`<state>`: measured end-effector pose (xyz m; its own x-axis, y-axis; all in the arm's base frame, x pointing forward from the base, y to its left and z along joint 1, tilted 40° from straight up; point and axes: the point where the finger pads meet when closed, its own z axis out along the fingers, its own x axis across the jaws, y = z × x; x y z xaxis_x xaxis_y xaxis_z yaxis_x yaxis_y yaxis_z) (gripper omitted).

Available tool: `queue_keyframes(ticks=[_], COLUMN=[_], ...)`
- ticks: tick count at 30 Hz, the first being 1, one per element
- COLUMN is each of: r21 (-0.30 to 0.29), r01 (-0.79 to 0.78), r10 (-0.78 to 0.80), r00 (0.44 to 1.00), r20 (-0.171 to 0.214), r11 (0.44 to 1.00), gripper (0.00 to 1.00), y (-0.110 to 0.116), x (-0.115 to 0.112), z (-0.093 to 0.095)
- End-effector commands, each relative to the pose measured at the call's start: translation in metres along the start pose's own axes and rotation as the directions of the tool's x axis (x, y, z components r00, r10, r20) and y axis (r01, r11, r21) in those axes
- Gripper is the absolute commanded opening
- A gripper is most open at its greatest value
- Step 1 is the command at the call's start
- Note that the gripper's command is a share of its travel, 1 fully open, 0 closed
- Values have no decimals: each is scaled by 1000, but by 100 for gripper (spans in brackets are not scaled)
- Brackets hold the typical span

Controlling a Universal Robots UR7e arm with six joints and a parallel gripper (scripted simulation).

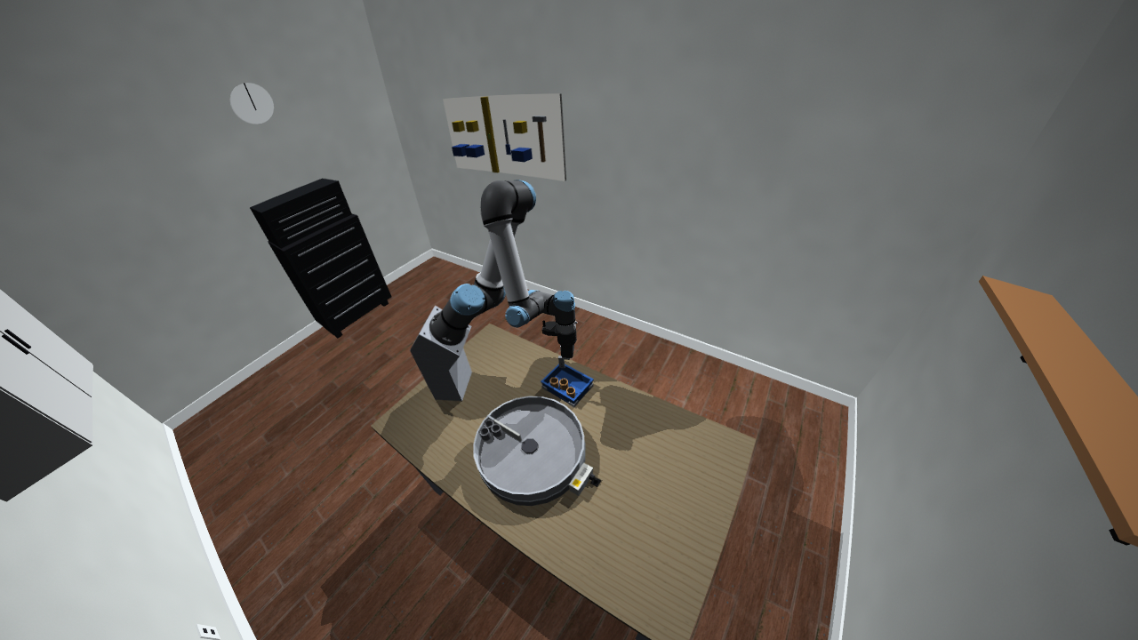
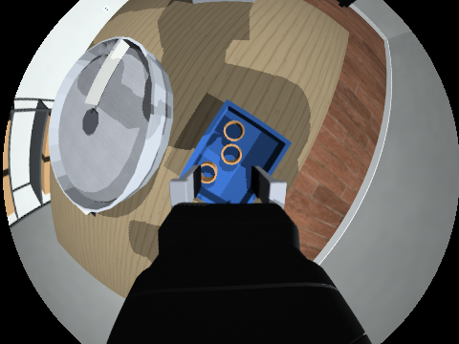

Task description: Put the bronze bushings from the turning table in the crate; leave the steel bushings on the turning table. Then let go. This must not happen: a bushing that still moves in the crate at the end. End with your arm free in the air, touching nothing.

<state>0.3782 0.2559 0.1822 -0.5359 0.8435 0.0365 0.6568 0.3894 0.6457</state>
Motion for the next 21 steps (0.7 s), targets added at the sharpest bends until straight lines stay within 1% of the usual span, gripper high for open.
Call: queue_keyframes(ticks=[1, 8, 10, 13, 21], r21=[0, 0, 0, 0, 0], r01=[-23, -23, -109, -238, -238], r10=[23, 23, 109, 238, 238], r00=[1000, 1000, 994, 971, 971], r20=[2, 2, 1, 1, 1], r11=[1000, 1000, 994, 971, 971], gripper=[100, 100, 100, 100, 100], y=[0, 0, 0, -1, -1], x=[0, 0, 0, -1, -1], z=[-1, -1, -3, -6, -6])
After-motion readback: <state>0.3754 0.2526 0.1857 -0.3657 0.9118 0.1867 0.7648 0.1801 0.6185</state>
